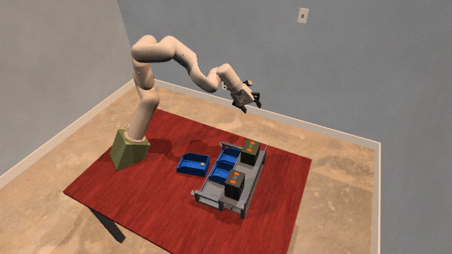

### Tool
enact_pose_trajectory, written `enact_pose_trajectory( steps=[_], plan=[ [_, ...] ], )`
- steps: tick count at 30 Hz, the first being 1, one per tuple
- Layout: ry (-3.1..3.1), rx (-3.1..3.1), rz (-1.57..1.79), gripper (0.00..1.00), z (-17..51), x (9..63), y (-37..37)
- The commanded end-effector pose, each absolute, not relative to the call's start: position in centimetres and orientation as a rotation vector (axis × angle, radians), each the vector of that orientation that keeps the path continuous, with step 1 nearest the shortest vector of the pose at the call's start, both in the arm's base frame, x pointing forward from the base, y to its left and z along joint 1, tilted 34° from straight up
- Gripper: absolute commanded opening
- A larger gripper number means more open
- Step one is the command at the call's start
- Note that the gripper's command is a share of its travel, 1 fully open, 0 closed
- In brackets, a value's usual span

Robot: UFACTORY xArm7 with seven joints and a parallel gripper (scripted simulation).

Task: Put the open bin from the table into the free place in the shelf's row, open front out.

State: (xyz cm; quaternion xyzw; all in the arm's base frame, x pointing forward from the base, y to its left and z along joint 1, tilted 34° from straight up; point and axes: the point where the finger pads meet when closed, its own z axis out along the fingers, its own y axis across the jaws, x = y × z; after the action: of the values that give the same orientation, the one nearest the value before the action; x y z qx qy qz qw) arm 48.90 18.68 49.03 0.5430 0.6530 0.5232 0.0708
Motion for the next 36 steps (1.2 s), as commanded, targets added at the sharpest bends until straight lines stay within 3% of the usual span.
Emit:
enact_pose_trajectory(
  steps=[1, 11, 16, 28, 33, 36],
  plan=[
    [1.953, 1.634, 1.577, 1.0, 48.2, 45.6, 18.2],
    [1.953, 1.634, 1.577, 1.0, 48.2, 45.6, 18.2],
    [1.953, 1.634, 1.577, 1.0, 46.7, 41.1, 17.8],
    [1.953, 1.634, 1.577, 1.0, 46.7, 41.1, 17.8],
    [1.954, 1.634, 1.577, 1.0, 45.2, 36.5, 17.4],
    [1.954, 1.634, 1.577, 1.0, 45.2, 36.5, 17.4]
  ],
)
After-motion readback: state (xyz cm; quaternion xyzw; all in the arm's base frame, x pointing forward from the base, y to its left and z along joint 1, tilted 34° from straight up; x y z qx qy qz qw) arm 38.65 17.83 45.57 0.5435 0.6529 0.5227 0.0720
